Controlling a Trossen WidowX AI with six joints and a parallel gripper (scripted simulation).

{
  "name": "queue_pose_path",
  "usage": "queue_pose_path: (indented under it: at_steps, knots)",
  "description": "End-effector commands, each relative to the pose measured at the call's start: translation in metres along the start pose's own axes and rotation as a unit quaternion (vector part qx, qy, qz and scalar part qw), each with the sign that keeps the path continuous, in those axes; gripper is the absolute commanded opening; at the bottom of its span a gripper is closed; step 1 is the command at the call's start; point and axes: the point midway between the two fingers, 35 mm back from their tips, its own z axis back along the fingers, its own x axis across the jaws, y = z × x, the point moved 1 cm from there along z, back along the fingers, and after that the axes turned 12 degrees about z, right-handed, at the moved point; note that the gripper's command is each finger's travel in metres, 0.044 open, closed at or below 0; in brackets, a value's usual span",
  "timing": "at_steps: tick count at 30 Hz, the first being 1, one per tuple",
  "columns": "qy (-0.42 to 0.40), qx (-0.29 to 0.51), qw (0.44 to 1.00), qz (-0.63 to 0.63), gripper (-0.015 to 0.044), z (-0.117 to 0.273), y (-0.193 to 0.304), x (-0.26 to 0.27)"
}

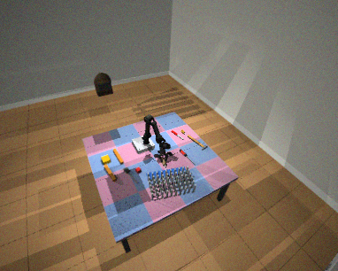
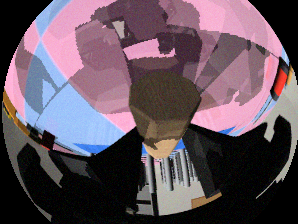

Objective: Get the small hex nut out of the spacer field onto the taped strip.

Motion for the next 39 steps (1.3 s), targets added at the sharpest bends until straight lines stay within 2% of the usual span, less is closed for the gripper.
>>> queue_pose_path:
  at_steps: [1,39]
  knots:
    - [0.000,0.000,1.000,-0.001,0.0000,0.003,-0.004,-0.001]
    - [0.000,-0.001,1.000,-0.001,0.0000,0.020,-0.029,-0.006]
